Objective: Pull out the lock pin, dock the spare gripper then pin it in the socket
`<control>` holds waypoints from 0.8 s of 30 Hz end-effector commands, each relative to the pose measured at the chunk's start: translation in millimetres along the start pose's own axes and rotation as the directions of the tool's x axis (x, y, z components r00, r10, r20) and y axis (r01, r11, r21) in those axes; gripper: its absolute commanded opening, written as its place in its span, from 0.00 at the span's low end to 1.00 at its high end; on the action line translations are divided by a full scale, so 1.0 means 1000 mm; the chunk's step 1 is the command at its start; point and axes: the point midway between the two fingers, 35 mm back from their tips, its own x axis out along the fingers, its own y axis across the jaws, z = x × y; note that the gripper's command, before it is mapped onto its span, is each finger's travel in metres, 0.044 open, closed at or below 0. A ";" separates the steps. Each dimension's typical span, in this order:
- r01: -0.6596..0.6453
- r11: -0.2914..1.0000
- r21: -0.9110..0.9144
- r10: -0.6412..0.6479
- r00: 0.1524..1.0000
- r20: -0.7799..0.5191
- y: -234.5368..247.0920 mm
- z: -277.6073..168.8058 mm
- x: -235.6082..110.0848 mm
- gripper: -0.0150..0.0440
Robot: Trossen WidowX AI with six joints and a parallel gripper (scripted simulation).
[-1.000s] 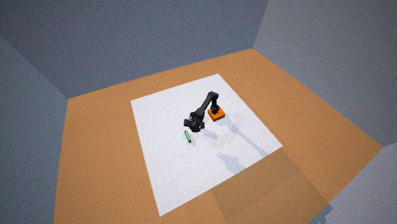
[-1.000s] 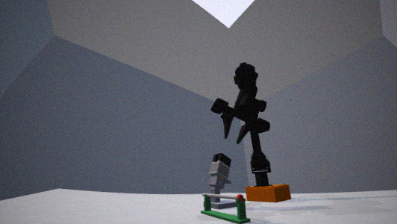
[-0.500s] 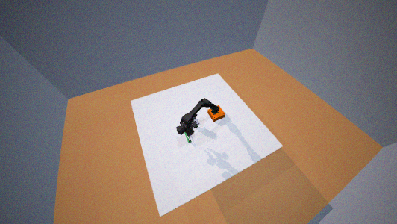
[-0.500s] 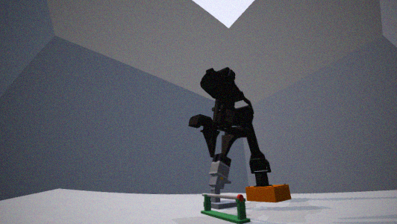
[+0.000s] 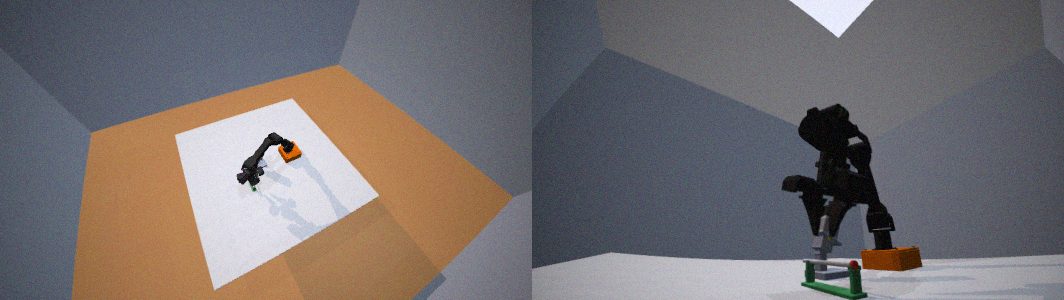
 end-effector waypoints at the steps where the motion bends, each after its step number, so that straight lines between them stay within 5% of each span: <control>1: -0.012 1.000 -0.007 0.012 1.000 -0.002 0.004 0.004 0.024 0.56; 24: -0.012 1.000 -0.007 0.012 1.000 -0.002 0.004 0.012 0.056 0.56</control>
